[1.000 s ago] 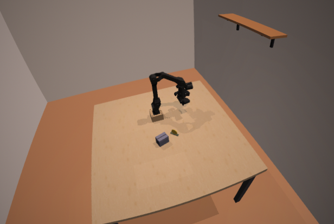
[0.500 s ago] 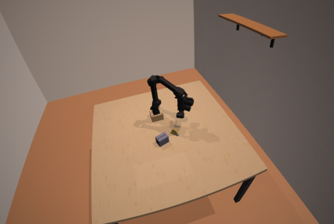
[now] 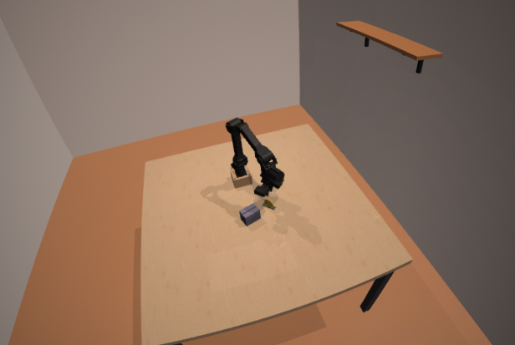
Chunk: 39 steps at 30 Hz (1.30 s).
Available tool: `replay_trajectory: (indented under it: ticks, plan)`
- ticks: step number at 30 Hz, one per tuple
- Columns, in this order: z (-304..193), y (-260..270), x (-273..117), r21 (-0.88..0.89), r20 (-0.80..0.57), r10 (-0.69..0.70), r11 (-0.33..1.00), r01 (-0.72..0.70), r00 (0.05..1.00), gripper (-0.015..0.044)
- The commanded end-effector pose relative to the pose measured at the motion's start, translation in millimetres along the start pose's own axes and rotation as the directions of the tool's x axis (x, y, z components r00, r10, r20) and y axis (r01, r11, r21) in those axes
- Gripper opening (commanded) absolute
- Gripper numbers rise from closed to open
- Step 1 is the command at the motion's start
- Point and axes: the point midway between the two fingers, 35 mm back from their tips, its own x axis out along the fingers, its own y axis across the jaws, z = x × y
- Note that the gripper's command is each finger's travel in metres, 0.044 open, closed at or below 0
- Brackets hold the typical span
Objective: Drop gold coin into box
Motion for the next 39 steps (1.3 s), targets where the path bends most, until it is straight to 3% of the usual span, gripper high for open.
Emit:
replay_trajectory:
  ticks: [1, 39]
  plan:
    - [-6, 0, 20, 0.003, -0.024, 0.014, 1.0, -0.014, 1.0, 0.0161]
    - [-5, -1, 80, 0.003, -0.024, 0.014, 1.0, -0.014, 1.0, 0.0161]
